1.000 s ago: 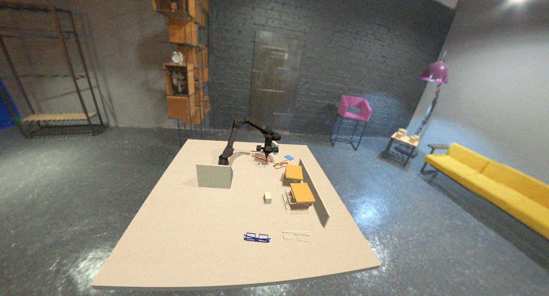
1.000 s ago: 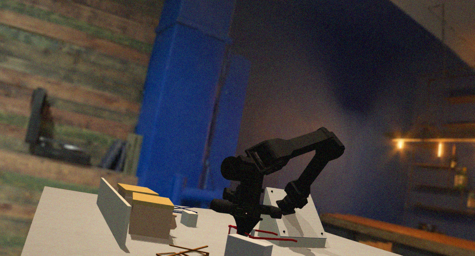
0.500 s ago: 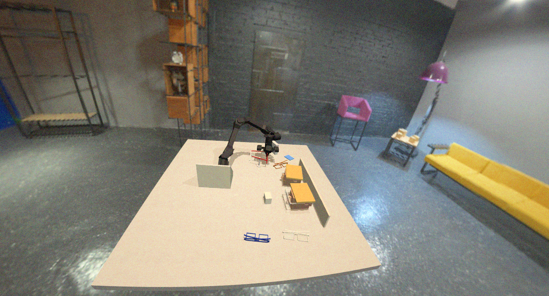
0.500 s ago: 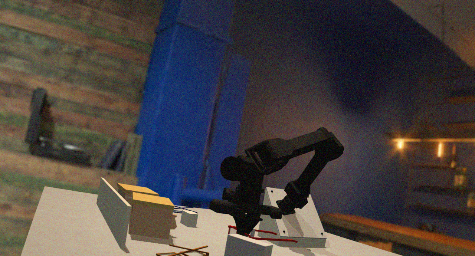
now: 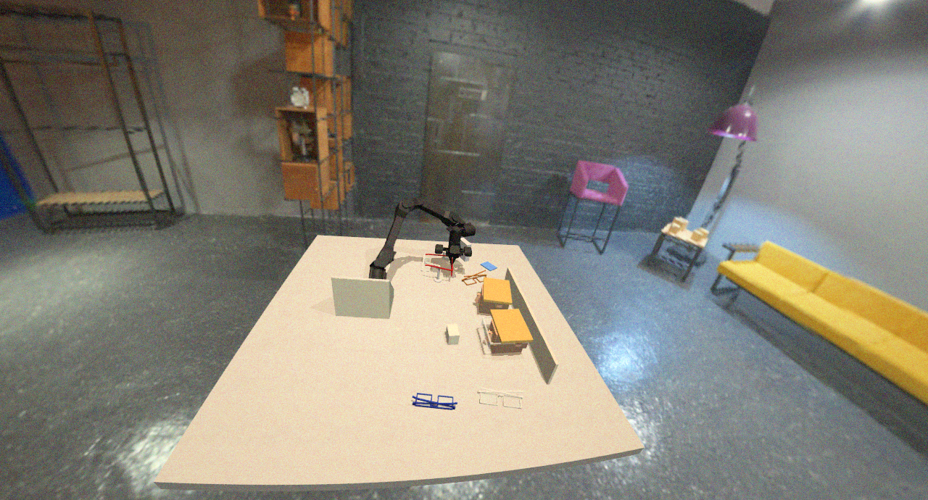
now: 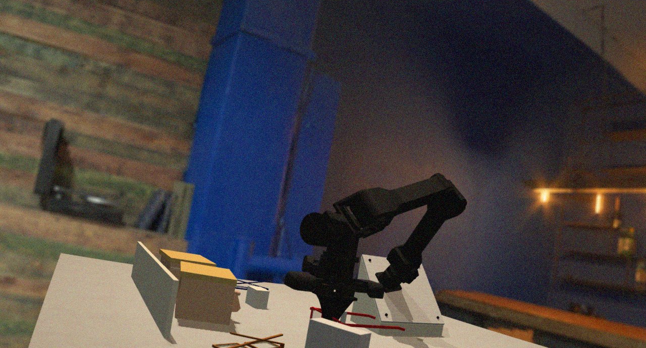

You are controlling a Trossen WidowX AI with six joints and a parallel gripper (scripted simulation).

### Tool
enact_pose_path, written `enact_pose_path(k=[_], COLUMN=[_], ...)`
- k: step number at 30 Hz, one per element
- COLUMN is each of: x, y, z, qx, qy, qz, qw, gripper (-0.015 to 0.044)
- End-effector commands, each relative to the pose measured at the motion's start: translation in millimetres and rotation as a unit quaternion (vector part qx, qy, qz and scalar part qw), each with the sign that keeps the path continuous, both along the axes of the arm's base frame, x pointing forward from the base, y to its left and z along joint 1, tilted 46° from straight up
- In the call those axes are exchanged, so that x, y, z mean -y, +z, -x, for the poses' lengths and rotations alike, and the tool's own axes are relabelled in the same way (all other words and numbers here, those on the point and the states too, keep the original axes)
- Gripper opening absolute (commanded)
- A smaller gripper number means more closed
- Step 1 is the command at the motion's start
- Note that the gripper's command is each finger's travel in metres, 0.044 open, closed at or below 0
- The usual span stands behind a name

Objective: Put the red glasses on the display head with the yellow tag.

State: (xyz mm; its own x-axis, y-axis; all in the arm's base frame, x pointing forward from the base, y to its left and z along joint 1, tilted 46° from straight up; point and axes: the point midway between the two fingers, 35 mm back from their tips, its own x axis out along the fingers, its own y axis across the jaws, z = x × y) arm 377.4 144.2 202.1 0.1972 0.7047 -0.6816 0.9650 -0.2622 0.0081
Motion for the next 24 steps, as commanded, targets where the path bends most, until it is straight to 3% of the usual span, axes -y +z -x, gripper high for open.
enact_pose_path(k=[1, 24], x=[-1.6, -8.2], y=[2.2, 10.6], z=[-1.8, -6.5], qx=[0.000, 0.000], qy=[-0.001, -0.001], qz=[-0.001, -0.001], qw=[1.000, 1.000], gripper=[0.0000, 0.0000])
